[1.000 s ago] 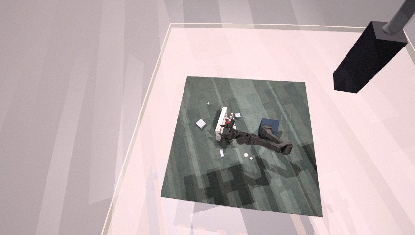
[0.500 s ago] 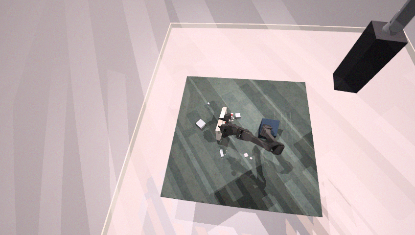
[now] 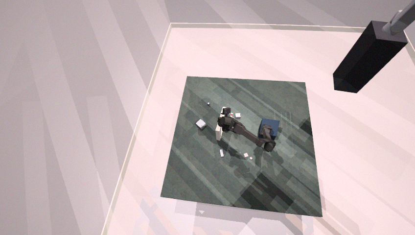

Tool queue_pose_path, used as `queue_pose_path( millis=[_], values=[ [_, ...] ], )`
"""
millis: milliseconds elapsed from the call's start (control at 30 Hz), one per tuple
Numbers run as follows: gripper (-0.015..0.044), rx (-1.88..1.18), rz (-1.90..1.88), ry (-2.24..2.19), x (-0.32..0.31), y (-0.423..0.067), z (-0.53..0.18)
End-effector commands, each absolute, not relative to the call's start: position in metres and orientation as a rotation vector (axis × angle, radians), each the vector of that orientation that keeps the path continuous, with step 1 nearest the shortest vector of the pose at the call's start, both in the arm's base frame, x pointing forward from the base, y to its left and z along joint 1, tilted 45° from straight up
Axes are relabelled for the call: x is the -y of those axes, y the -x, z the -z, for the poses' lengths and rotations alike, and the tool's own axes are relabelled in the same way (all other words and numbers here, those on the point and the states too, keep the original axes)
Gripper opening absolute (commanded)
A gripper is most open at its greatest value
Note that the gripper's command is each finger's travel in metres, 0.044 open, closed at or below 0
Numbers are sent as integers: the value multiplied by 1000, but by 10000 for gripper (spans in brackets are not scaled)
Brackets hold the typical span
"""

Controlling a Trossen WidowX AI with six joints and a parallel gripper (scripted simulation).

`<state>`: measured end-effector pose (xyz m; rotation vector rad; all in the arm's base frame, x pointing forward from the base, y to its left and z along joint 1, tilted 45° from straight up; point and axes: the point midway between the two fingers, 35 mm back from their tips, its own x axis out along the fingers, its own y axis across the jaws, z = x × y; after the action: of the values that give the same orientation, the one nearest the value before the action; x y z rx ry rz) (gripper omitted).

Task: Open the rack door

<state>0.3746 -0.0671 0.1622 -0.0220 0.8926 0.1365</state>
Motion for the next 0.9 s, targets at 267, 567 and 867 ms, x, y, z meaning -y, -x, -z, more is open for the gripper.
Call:
queue_pose_path(
  millis=[267,567,867],
  values=[
    [296,-1135,-242,-90,83,-362,-119],
    [296,-1292,-331,-219,93,-349,-93],
    [296,-1413,-435,-375,99,-335,-76]
  ],
)
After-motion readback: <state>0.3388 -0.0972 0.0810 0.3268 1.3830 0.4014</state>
